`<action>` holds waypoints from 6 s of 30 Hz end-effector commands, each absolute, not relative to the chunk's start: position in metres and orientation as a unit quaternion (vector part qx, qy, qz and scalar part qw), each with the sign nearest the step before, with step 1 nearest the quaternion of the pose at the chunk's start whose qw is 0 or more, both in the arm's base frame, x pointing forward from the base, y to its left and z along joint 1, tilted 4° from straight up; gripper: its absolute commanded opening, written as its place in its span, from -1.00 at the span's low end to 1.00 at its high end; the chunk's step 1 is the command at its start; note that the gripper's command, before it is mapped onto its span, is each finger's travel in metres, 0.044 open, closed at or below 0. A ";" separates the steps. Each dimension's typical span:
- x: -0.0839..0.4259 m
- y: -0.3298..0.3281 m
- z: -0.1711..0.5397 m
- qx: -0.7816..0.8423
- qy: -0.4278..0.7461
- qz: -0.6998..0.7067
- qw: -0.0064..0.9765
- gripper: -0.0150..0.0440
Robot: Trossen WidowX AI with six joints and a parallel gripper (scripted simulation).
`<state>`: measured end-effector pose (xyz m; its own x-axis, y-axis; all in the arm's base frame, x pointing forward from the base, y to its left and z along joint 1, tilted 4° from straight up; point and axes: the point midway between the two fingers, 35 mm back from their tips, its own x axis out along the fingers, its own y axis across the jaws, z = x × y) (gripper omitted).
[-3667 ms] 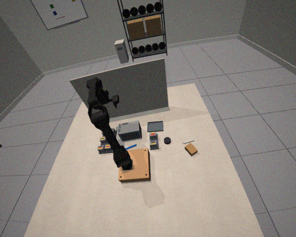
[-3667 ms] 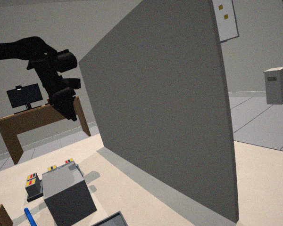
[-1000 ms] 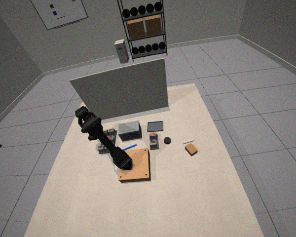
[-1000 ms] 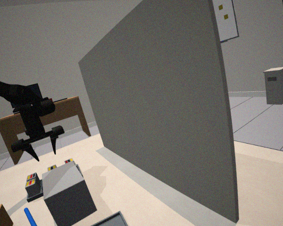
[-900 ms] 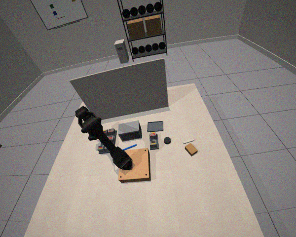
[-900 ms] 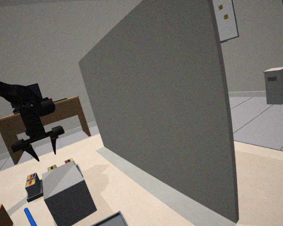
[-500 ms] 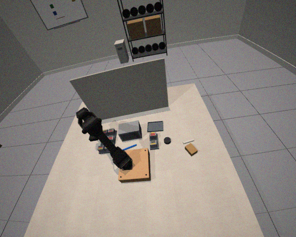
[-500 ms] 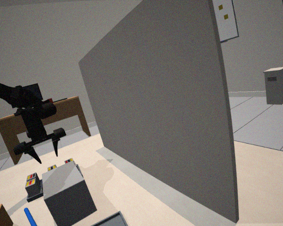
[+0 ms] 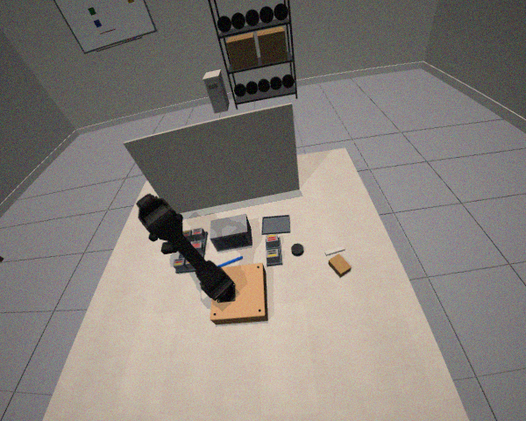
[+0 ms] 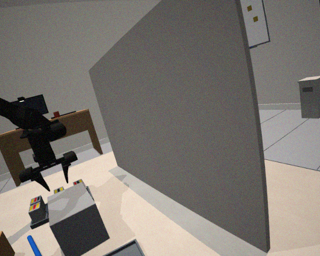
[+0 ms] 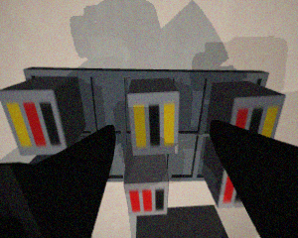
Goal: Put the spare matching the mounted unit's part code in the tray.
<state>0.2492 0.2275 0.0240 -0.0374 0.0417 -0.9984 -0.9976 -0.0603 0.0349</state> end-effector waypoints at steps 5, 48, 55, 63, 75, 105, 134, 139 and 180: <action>0.245 0.225 0.003 -0.492 0.491 0.535 0.480 0.53; 0.242 0.225 -0.022 -0.492 0.492 0.535 0.480 0.53; 0.242 0.225 -0.022 -0.492 0.492 0.535 0.480 0.53; 0.242 0.225 -0.022 -0.492 0.492 0.535 0.480 0.53; 0.242 0.225 -0.022 -0.492 0.492 0.535 0.480 0.53; 0.242 0.225 -0.022 -0.492 0.492 0.535 0.480 0.53; 0.242 0.225 -0.022 -0.492 0.492 0.535 0.480 0.53; 0.242 0.225 -0.022 -0.492 0.492 0.535 0.480 0.53; 0.246 0.223 0.058 -0.492 0.491 0.535 0.480 -0.49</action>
<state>0.2472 0.2246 0.0499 -0.0524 0.0348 -0.9980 -0.9973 -0.0540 0.0505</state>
